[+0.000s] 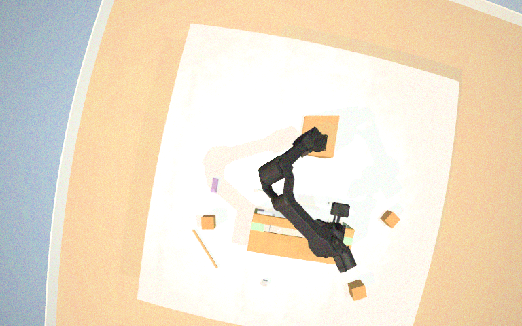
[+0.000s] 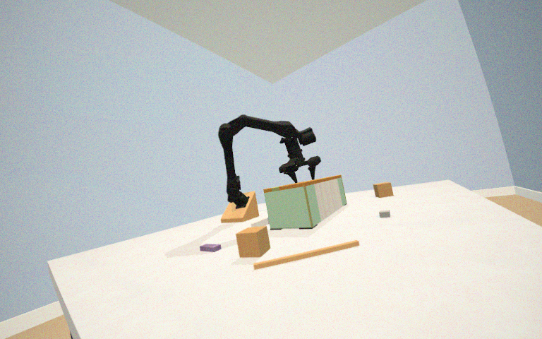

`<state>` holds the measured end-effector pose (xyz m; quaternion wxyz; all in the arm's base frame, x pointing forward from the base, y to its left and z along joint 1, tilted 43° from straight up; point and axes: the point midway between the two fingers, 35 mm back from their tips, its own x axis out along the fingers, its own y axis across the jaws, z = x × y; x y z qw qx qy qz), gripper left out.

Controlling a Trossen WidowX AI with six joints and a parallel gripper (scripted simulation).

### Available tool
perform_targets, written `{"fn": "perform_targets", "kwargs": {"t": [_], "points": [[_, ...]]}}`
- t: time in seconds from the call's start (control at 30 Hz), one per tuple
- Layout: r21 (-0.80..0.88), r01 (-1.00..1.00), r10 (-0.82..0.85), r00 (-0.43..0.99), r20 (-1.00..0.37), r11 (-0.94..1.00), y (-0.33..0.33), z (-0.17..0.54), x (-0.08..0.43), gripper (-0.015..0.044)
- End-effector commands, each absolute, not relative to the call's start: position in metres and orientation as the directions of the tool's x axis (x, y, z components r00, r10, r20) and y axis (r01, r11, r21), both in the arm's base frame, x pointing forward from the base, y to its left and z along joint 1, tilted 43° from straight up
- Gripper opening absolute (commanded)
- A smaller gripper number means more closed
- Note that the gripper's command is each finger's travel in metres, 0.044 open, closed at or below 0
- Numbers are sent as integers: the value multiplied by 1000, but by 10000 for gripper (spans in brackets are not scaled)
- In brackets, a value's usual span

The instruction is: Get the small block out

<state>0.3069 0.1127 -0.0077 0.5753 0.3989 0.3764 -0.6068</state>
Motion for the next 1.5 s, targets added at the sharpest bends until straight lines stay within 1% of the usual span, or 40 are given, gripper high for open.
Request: {"fn": "perform_targets", "kwargs": {"t": [0.0, 0.13, 0.2, 0.27, 0.3, 0.47, 0.57, 0.8, 0.87, 0.97, 1.03, 1.1, 1.17, 1.27, 1.37, 1.47], "points": [[14, 999, -389, -8, -921, -53, 127, 11, 307, 400], [15, 999, -391, -4, -920, -45, 125, 6, 308, 400], [38, 999, -381, 34, -924, -1, 131, 11, 314, 348], [38, 991, -373, 83, -924, 126, 138, 17, 321, 295], [11, 981, -380, 86, -921, 195, 139, 16, 320, 285], [-139, 848, -411, 99, -906, 512, 143, 12, 315, 285], [-162, 835, -397, 73, -915, 526, 156, 1, 298, 285], [-307, 570, -427, 86, -900, 762, 161, -5, 290, 285], [-366, 419, -441, 96, -892, 831, 162, -6, 288, 285], [-455, 115, -467, 116, -877, 883, 163, -8, 286, 285], [-496, -95, -483, 130, -866, 863, 164, -9, 285, 285], [-518, -300, -499, 145, -855, 801, 165, -10, 283, 285], [-520, -490, -514, 160, -843, 700, 166, -12, 282, 285], [-479, -730, -535, 183, -825, 488, 168, -13, 280, 285], [-387, -894, -555, 208, -806, 226, 169, -15, 278, 285], [-303, -952, -569, 228, -790, 39, 171, -16, 276, 285]]}}
